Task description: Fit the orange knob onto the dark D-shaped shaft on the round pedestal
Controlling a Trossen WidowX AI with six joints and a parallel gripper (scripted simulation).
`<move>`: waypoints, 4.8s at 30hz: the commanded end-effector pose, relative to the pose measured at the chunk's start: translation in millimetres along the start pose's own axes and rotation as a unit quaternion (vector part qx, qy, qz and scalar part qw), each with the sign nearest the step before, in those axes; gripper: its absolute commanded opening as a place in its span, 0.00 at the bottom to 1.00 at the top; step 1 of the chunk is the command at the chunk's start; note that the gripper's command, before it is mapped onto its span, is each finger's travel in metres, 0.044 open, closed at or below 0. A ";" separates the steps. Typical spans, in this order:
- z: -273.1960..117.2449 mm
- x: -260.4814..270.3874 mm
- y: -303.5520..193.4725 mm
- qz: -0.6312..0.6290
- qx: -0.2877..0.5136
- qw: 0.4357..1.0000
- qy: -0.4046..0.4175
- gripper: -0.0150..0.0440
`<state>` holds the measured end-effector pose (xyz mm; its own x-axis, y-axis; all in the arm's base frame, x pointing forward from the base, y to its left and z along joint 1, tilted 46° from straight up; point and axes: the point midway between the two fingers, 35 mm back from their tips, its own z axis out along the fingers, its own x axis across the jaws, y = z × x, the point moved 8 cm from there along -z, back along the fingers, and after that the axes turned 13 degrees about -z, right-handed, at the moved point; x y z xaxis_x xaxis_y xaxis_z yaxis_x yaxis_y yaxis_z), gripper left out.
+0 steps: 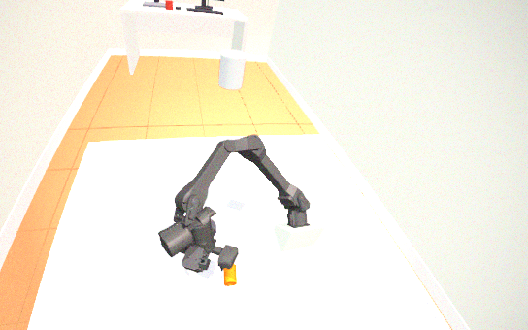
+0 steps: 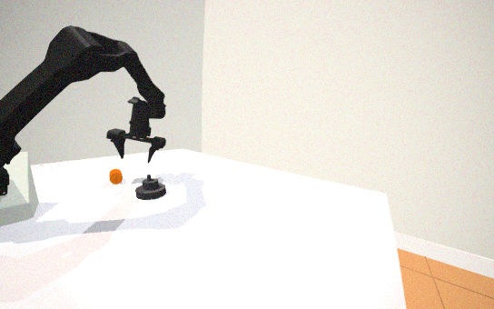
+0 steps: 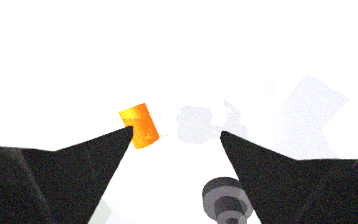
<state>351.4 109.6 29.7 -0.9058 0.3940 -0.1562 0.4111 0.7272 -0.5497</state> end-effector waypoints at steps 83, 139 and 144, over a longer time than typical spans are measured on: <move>68.7 82.1 18.4 -0.223 0.113 0.966 -0.066 0.56; 60.4 55.4 -90.7 -0.242 -0.296 0.922 -0.056 0.56; 64.5 52.4 -100.6 -0.242 -0.334 0.909 -0.055 0.56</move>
<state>258.6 26.1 21.8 -0.9889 -0.0907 -0.1179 -0.0922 0.9957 0.0070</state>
